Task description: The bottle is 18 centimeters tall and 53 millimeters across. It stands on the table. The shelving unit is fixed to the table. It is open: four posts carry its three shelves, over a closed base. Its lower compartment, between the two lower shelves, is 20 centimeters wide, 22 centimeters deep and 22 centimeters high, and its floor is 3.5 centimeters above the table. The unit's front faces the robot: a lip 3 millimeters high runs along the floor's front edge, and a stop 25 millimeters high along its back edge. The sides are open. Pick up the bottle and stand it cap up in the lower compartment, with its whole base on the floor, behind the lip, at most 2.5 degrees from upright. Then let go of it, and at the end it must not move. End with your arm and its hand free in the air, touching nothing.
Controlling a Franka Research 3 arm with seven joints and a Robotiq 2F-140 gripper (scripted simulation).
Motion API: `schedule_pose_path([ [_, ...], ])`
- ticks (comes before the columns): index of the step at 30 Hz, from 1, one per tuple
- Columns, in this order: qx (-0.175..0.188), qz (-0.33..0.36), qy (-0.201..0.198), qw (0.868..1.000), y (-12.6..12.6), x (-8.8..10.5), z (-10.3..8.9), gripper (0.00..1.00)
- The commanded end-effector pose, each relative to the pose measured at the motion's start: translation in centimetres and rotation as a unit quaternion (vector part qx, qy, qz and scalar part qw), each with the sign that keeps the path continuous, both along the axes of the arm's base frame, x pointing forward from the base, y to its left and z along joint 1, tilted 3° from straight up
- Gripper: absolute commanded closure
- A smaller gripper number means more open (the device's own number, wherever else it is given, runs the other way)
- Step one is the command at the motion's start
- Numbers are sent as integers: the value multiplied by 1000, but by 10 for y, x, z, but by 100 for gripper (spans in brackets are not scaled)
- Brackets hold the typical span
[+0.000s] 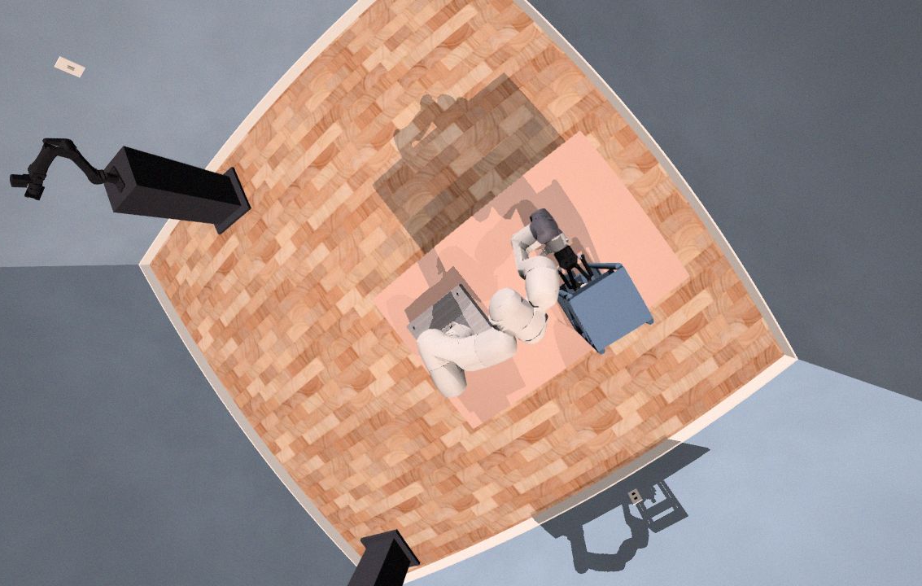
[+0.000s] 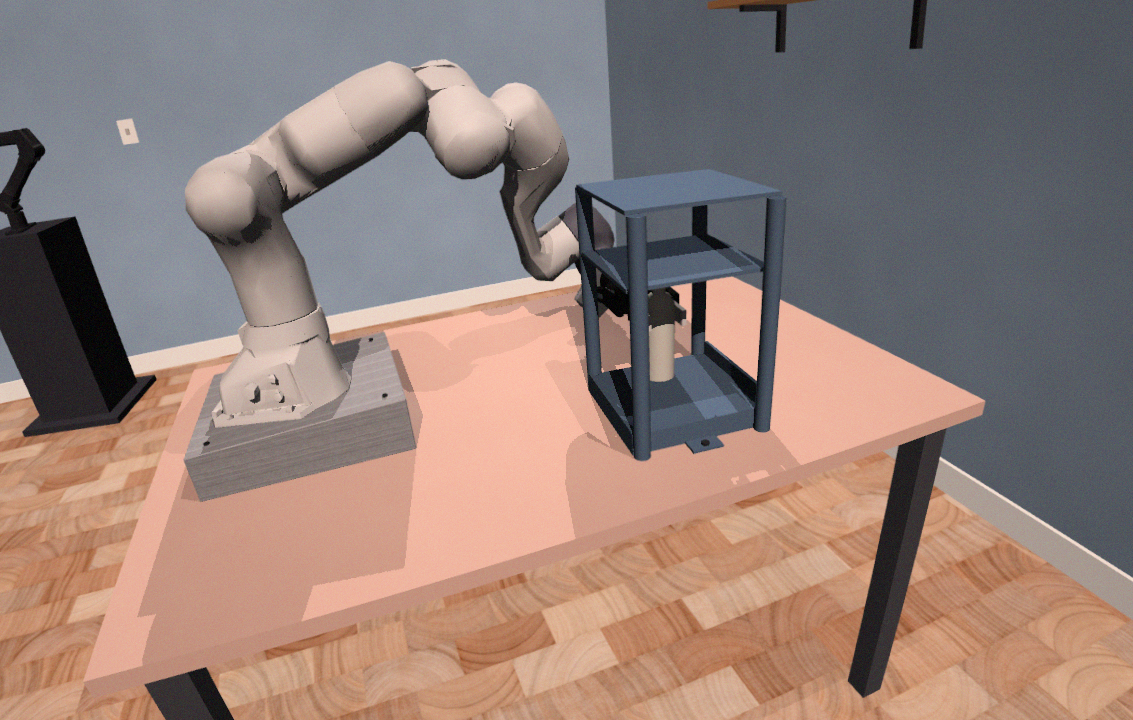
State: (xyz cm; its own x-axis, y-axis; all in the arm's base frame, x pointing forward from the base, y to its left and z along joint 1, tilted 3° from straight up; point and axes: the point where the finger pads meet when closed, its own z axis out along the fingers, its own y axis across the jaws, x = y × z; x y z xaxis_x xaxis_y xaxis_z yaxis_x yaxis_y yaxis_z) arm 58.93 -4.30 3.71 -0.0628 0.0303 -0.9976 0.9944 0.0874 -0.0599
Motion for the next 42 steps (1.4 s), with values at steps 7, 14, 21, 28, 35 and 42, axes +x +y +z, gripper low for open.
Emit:
schedule_pose_path([
  [7, -2, 1, -6, 1000, 0, 2, 2, 83],
  [14, -2, 1, -6, 1000, 0, 2, 2, 74],
  [21, -2, 1, -6, 1000, 0, 2, 2, 56],
  [28, -2, 1, -6, 1000, 0, 2, 2, 56],
  [35, -2, 1, -6, 1000, 0, 2, 2, 56],
  [42, -2, 1, -6, 1000, 1, 2, 2, 56],
])
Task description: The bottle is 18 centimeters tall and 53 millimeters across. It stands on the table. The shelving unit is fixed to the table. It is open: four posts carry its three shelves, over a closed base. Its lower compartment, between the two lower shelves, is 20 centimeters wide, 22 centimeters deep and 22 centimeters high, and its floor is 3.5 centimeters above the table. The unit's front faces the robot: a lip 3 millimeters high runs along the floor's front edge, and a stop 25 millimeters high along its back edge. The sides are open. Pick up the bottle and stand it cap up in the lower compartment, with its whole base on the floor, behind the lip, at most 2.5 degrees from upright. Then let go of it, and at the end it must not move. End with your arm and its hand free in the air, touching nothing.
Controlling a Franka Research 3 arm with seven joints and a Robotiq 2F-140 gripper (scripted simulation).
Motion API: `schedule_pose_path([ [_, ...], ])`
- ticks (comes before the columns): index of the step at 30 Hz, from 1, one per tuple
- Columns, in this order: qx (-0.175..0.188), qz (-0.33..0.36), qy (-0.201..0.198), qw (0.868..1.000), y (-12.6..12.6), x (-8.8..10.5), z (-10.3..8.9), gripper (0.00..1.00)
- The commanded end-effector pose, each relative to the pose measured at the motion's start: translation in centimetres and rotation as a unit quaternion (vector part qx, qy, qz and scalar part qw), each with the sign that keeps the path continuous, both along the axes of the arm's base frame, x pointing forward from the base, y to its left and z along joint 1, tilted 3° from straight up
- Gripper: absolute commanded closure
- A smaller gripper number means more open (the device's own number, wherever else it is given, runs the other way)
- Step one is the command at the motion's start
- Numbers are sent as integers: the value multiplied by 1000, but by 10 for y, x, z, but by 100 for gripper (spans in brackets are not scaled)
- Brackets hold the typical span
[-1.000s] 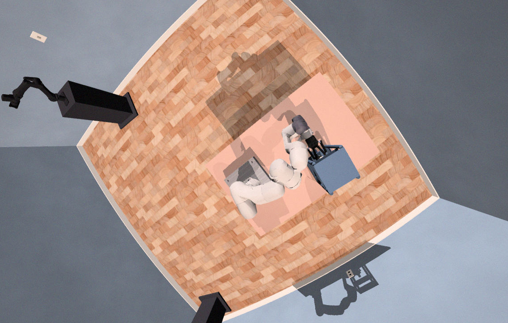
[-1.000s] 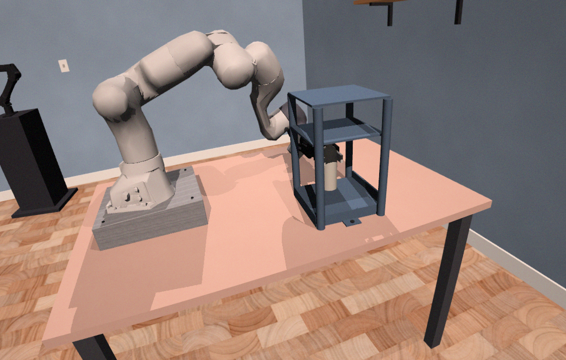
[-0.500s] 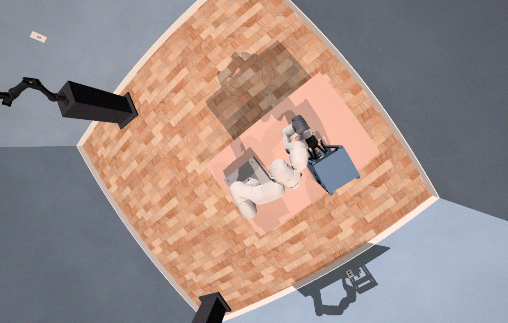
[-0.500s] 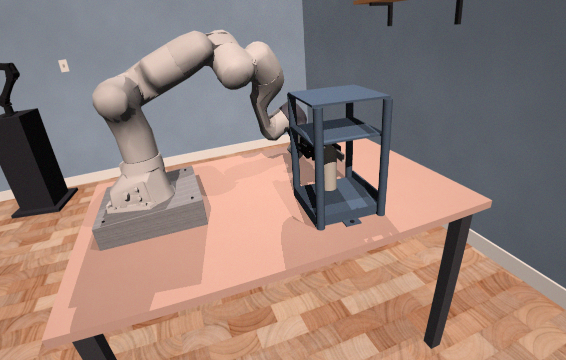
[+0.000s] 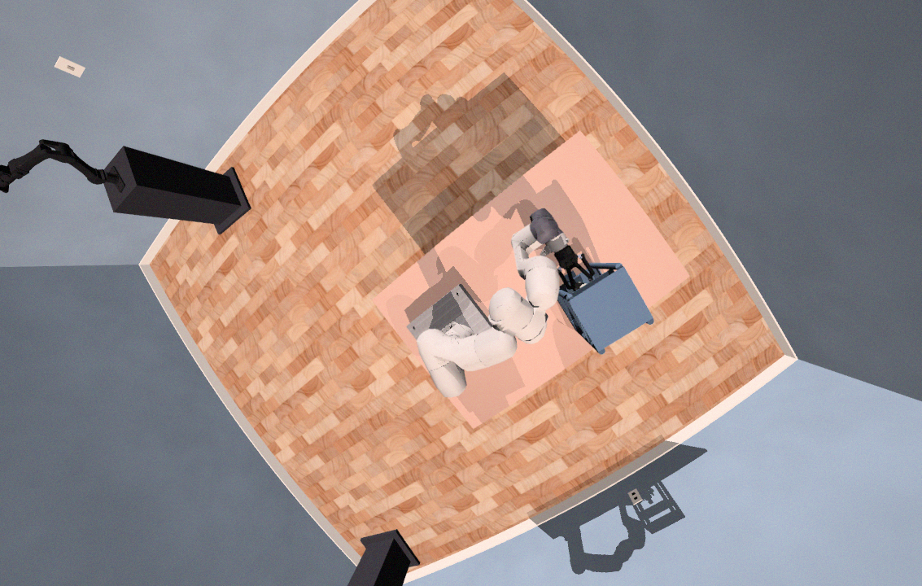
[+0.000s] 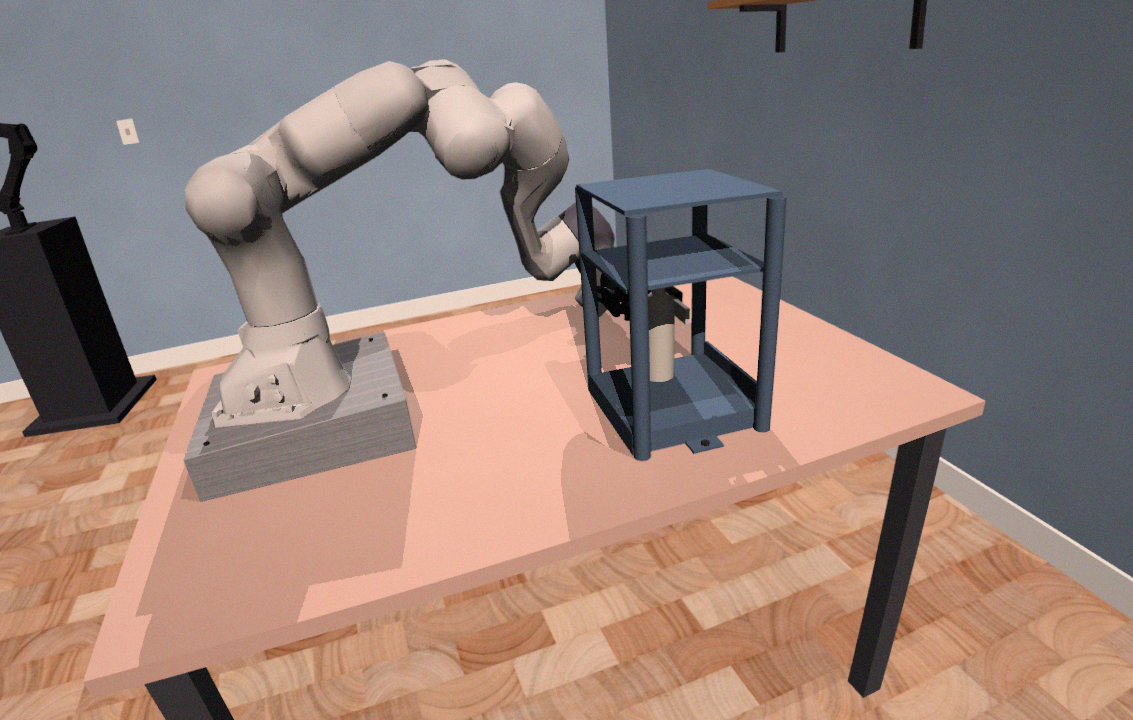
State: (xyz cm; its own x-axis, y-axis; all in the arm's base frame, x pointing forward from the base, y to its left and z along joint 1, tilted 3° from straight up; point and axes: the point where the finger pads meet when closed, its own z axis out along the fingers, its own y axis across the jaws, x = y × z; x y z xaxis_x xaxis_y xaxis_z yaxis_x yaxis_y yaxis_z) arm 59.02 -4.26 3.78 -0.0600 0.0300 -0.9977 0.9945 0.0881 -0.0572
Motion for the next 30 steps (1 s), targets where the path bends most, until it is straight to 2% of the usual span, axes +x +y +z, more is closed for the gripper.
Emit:
schedule_pose_path([
  [1, -1, 0, -5, 1000, 1, 1, 2, 56],
  [30, -1, 0, -5, 1000, 18, -1, 2, 56],
])
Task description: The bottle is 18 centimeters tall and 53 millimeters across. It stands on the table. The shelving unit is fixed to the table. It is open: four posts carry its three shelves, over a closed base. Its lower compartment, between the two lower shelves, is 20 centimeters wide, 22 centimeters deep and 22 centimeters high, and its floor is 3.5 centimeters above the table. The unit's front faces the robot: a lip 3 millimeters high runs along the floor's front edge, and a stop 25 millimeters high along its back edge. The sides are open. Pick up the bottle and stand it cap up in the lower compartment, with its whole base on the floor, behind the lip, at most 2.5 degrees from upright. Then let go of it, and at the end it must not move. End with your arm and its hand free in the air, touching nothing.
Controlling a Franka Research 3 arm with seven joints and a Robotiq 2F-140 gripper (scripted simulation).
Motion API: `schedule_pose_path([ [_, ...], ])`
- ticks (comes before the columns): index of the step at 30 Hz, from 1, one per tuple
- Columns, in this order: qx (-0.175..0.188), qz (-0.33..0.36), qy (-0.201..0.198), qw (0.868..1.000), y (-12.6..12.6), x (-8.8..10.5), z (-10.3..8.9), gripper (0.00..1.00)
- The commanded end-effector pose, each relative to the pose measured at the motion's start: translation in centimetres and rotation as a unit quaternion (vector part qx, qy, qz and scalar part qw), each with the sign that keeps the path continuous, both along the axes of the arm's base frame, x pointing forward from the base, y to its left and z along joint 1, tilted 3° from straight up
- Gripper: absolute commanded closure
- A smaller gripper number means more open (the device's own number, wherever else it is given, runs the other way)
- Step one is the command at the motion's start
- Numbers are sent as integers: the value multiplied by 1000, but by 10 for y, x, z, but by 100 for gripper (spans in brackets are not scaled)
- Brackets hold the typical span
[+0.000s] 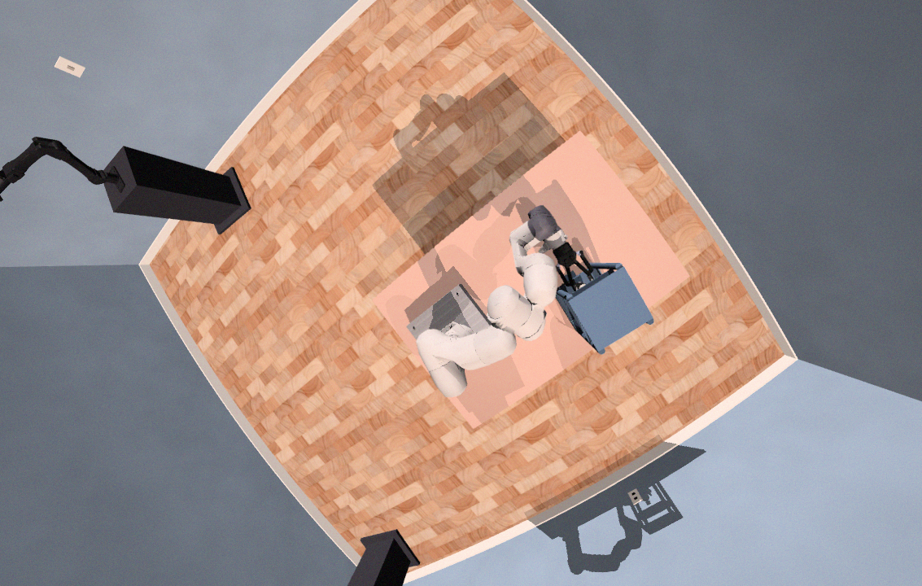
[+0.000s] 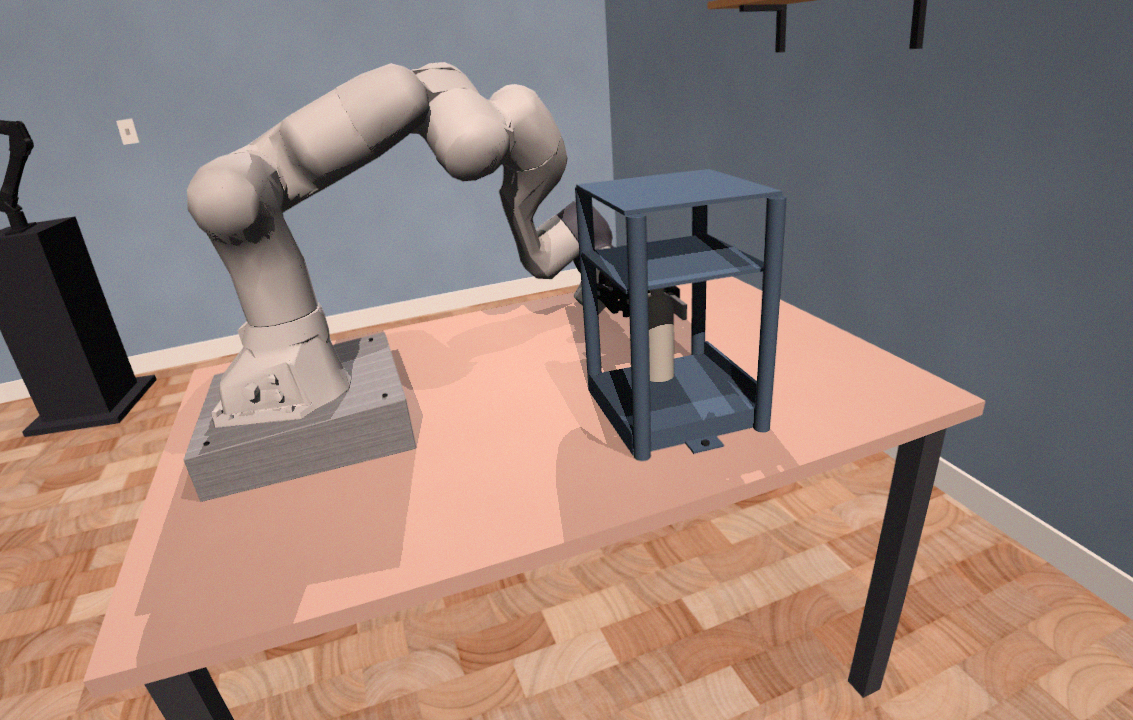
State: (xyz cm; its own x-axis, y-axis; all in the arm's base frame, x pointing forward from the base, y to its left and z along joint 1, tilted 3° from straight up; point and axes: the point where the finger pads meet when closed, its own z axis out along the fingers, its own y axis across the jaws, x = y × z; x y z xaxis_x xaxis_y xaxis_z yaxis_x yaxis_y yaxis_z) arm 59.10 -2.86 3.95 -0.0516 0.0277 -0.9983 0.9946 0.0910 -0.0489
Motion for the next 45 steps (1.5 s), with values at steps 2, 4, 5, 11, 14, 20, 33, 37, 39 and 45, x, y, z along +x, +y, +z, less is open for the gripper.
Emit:
schedule_pose_path([
  [2, 0, -1, -1, 1000, 6, -2, 0, 56],
  [4, 0, -1, -1, 1000, 8, -2, 1, 56],
  [5, 0, -1, -1, 1000, 9, -2, 1, 56],
  [11, 0, -1, -1, 1000, 13, -2, 1, 56],
  [14, 0, -1, -1, 1000, 16, -2, 1, 56],
  [20, 0, -1, -1, 1000, 22, -3, 1, 56],
  [33, 0, -1, -1, 1000, 32, -4, 1, 56],
  [37, 0, -1, -1, 1000, 35, -4, 1, 56],
  [39, 0, -1, -1, 1000, 36, -4, 1, 56],
  [45, 0, -1, -1, 1000, 39, -4, 2, 56],
])
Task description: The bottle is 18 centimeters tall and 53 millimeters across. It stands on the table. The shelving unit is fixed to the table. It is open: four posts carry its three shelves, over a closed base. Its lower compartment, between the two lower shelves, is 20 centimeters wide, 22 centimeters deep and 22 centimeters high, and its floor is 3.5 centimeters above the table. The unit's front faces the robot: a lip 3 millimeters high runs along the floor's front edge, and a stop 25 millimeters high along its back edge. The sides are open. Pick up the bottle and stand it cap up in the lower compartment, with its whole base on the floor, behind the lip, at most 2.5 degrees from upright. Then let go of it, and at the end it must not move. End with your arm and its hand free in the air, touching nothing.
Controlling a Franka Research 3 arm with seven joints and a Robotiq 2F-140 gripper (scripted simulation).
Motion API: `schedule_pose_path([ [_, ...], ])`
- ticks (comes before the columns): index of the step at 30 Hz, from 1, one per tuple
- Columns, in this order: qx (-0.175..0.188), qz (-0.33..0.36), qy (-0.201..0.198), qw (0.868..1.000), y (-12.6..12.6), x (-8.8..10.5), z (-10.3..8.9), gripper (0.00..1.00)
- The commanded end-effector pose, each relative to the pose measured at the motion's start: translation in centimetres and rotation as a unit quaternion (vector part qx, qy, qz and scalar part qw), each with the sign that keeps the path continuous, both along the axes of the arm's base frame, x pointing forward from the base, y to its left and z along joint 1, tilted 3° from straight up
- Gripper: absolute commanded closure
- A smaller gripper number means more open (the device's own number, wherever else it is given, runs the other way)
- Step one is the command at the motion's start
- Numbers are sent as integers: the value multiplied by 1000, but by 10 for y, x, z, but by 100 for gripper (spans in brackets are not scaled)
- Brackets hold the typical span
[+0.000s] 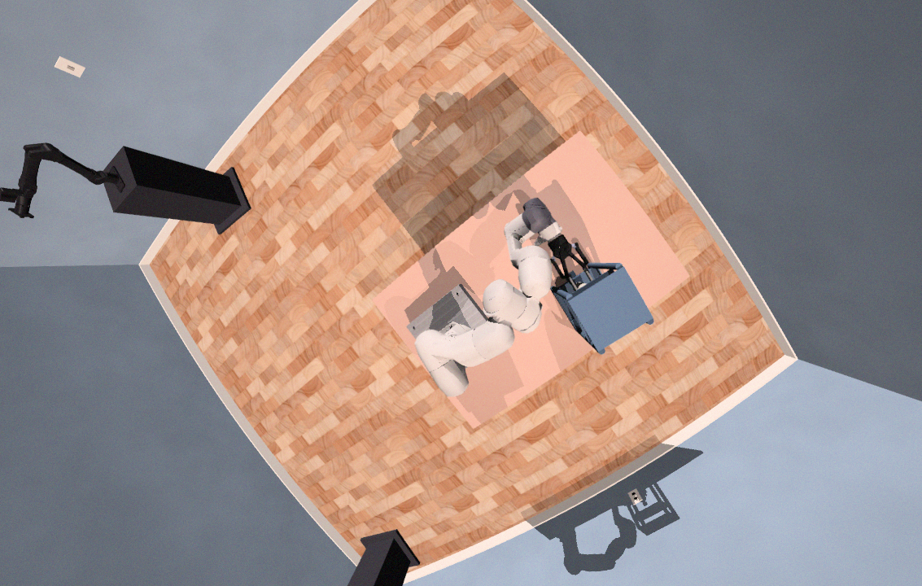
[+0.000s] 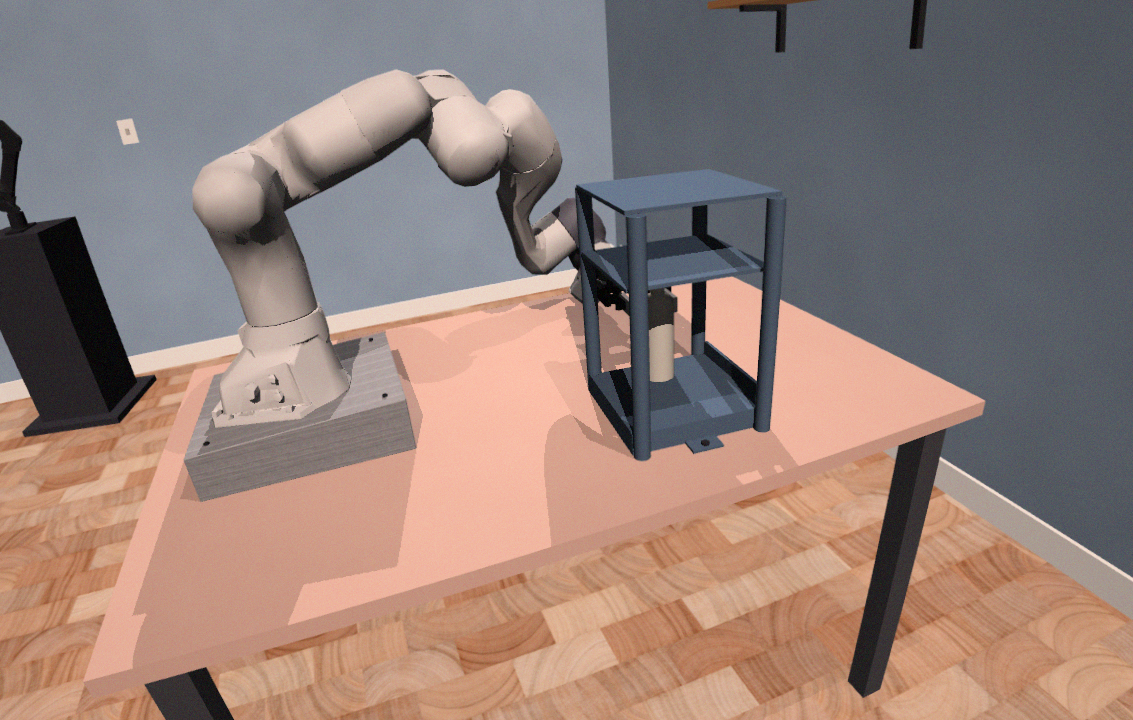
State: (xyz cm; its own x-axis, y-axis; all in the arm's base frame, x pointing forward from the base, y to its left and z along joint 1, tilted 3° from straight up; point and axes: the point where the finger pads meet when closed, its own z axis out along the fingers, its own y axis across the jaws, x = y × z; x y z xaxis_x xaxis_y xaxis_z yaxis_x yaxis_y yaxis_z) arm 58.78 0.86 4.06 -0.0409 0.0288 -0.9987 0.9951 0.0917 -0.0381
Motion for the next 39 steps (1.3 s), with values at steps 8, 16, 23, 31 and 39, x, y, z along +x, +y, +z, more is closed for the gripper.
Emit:
schedule_pose_path([
  [8, -1, -1, 5, 1000, 5, -2, 0, 56],
  [16, -1, -1, 5, 1000, 7, -2, 1, 56],
  [23, -1, -1, 5, 1000, 8, -2, 1, 56],
  [31, -1, -1, 5, 1000, 8, -2, 1, 56],
  [39, -1, -1, 5, 1000, 9, -2, 1, 56],
])
